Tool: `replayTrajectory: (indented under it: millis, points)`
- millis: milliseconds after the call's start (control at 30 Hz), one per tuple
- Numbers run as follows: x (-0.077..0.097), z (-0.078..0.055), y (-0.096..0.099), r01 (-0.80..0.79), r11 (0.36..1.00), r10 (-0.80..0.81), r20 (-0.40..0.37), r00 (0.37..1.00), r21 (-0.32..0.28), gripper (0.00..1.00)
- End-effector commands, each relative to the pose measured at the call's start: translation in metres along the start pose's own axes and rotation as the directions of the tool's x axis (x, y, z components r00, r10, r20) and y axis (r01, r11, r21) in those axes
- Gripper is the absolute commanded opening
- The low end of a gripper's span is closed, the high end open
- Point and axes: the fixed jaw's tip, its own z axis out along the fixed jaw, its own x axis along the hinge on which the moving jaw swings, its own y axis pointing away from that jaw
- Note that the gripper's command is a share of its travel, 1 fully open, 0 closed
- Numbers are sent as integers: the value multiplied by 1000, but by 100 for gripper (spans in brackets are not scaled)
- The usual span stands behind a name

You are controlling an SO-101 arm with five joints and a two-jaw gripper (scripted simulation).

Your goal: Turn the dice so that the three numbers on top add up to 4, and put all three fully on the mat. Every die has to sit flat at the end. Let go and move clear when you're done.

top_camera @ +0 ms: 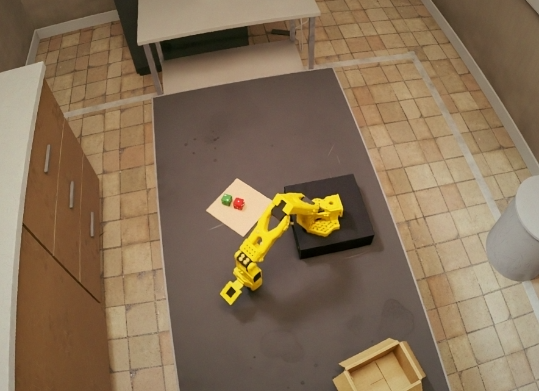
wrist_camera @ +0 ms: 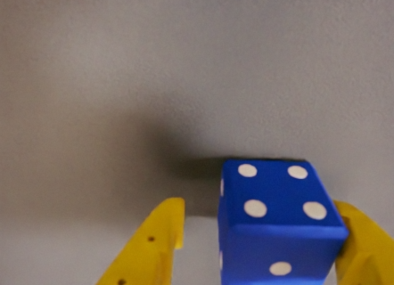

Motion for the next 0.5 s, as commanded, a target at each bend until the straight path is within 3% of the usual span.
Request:
replayTrajectory:
  millis: [0, 467]
  points:
    - [6, 5, -3, 4, 1000, -4, -27, 1000, 0, 20]
    - [6, 5, -7, 4, 1000, -4, -27, 1000, -1, 13]
